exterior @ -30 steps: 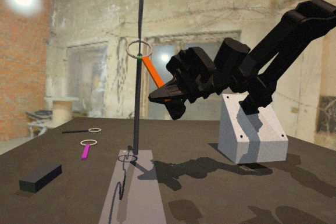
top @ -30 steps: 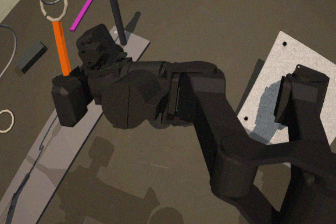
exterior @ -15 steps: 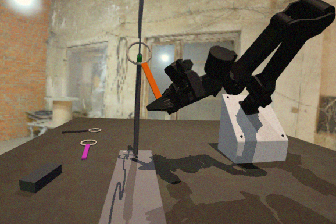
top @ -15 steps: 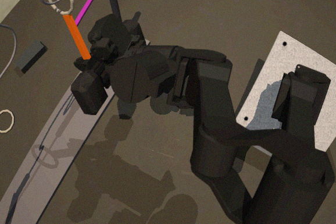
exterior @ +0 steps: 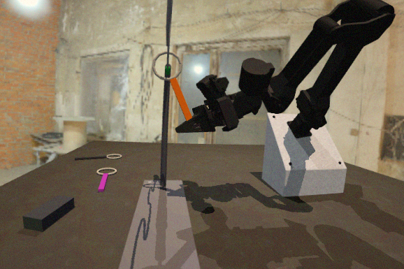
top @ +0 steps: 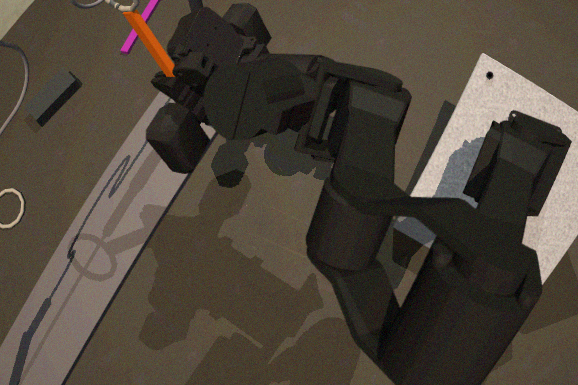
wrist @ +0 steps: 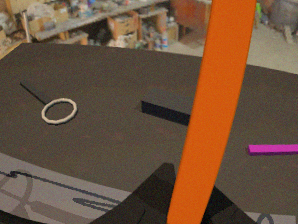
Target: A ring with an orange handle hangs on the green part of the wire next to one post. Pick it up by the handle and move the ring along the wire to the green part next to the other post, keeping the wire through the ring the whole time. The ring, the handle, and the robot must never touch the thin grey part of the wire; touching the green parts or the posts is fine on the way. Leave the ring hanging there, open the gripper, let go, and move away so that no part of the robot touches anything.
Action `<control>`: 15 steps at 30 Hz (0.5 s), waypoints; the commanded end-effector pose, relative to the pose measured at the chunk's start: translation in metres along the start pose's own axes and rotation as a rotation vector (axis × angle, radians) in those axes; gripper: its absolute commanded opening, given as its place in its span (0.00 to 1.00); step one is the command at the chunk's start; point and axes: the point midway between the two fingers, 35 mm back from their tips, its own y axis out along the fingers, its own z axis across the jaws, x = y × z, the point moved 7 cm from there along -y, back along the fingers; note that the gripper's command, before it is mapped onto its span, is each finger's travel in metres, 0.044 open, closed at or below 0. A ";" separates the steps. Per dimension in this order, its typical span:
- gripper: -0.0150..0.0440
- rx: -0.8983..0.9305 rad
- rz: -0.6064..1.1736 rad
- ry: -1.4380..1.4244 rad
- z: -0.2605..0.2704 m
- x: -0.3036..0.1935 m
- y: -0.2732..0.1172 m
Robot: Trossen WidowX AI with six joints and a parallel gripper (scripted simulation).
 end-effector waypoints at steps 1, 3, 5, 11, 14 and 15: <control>0.00 -0.013 0.003 -0.032 -0.008 0.001 -0.002; 0.00 -0.017 0.004 -0.040 -0.011 0.001 -0.002; 0.00 -0.019 0.004 -0.045 -0.013 0.001 -0.003; 0.00 -0.024 0.005 -0.054 -0.020 0.001 -0.004; 0.00 -0.025 0.005 -0.057 -0.024 0.002 -0.004; 0.00 -0.025 0.005 -0.057 -0.025 0.002 -0.004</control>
